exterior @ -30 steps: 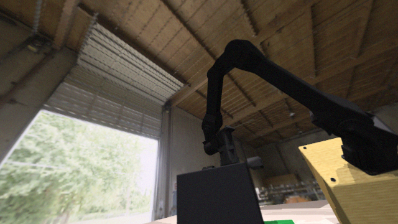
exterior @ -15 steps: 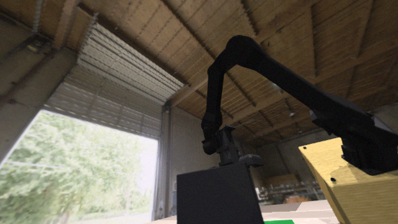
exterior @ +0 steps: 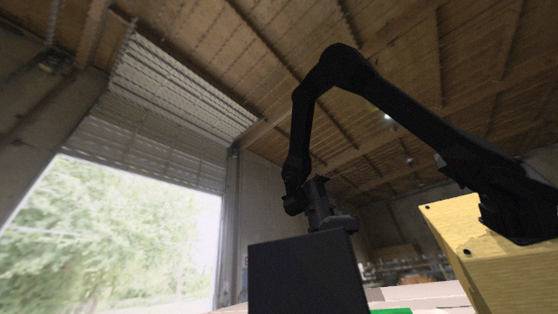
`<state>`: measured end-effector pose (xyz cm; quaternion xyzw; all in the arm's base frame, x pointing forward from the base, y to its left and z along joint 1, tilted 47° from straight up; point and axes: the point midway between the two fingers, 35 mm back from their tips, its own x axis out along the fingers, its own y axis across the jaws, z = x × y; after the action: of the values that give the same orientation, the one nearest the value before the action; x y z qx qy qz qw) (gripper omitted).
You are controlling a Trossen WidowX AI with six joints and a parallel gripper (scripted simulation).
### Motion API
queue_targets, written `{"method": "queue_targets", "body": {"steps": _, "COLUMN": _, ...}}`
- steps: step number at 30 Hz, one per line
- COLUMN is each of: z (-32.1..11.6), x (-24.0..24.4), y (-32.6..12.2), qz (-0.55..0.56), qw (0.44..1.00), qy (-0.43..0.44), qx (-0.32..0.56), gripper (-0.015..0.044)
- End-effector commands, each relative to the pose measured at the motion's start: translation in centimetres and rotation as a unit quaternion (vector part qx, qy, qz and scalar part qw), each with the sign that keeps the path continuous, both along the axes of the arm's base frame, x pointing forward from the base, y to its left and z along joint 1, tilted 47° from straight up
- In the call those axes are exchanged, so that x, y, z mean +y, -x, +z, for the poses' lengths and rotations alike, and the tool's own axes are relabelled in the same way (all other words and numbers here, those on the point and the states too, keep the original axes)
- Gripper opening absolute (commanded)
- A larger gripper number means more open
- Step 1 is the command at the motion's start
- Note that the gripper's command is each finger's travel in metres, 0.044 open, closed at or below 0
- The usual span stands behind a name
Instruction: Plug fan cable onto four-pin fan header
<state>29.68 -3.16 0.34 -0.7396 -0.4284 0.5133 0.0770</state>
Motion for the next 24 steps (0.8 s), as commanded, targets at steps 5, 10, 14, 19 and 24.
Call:
{"method": "queue_targets", "body": {"steps": 5, "z": 0.44, "x": 0.49, "y": 0.09, "qz": -0.108, "qw": 0.988, "qy": -0.017, "qx": 0.108, "gripper": 0.0000}}
{"method": "queue_targets", "body": {"steps": 10, "z": 0.44, "x": 0.51, "y": 0.09, "qz": -0.112, "qw": 0.987, "qy": -0.018, "qx": 0.112, "gripper": 0.0000}}
{"method": "queue_targets", "body": {"steps": 14, "z": 0.49, "x": 0.37, "y": 0.51, "qz": -0.117, "qw": 0.986, "qy": -0.019, "qx": 0.117, "gripper": 0.0000}}
{"method": "queue_targets", "body": {"steps": 19, "z": 0.50, "x": 0.35, "y": 0.58, "qz": -0.117, "qw": 0.986, "qy": -0.019, "qx": 0.118, "gripper": 0.0000}}
{"method": "queue_targets", "body": {"steps": 24, "z": 0.45, "x": 0.32, "y": 0.70, "qz": -0.117, "qw": 0.986, "qy": -0.019, "qx": 0.117, "gripper": 0.0000}}
